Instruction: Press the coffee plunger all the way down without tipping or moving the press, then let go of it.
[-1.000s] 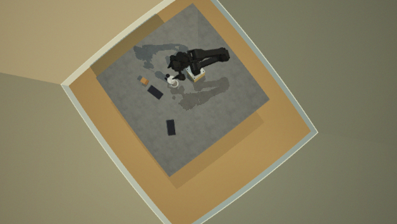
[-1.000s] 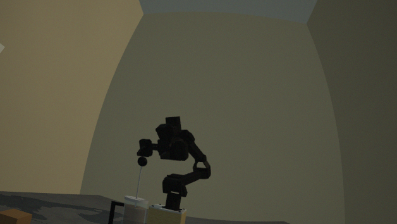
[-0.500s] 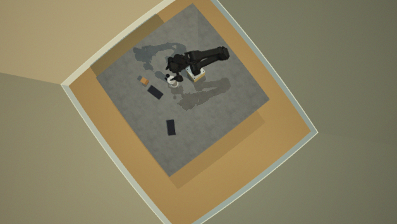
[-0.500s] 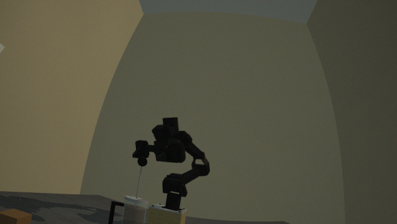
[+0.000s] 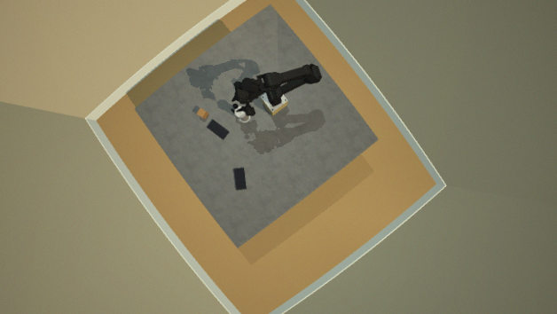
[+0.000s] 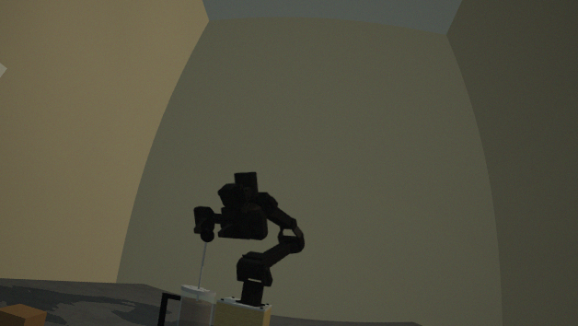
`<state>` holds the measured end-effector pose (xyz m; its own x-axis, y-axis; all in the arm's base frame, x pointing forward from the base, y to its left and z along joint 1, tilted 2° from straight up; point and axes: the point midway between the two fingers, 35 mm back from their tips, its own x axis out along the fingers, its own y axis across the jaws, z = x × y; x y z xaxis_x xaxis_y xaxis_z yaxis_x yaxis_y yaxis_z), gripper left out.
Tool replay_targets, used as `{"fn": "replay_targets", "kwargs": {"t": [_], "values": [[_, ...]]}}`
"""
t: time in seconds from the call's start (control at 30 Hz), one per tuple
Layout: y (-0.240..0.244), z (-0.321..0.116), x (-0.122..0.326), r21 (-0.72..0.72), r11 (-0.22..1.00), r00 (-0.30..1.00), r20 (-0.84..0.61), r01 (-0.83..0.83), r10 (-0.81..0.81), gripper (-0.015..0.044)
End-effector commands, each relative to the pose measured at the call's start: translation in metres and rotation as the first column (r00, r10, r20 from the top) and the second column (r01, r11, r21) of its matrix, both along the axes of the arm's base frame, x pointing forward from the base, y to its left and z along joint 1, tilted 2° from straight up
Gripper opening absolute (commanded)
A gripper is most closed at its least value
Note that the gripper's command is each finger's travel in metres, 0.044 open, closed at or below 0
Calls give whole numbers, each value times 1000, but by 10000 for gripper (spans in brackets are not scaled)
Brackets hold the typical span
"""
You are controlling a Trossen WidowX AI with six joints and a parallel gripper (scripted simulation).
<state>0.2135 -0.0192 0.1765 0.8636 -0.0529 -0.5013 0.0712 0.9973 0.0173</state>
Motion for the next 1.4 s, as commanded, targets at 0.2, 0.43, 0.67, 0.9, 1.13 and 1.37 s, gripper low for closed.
{"fn": "replay_targets", "kwargs": {"t": [0.2, 0.43, 0.67, 0.9, 1.13, 1.37], "values": [[-1, -2, 1, 2, 1000, 1000, -5, 6, -6, 120], [-1, -2, 1, 2, 1000, 1000, -5, 6, -6, 120], [-1, -10, 1, 2, 1000, 1000, -5, 6, -6, 120], [-1, -22, 2, 2, 1000, 1000, -5, 6, -6, 120], [0, -33, 3, 2, 1000, 1000, -5, 6, -6, 120], [0, -44, 5, 2, 1000, 1000, -5, 6, -6, 120]]}}
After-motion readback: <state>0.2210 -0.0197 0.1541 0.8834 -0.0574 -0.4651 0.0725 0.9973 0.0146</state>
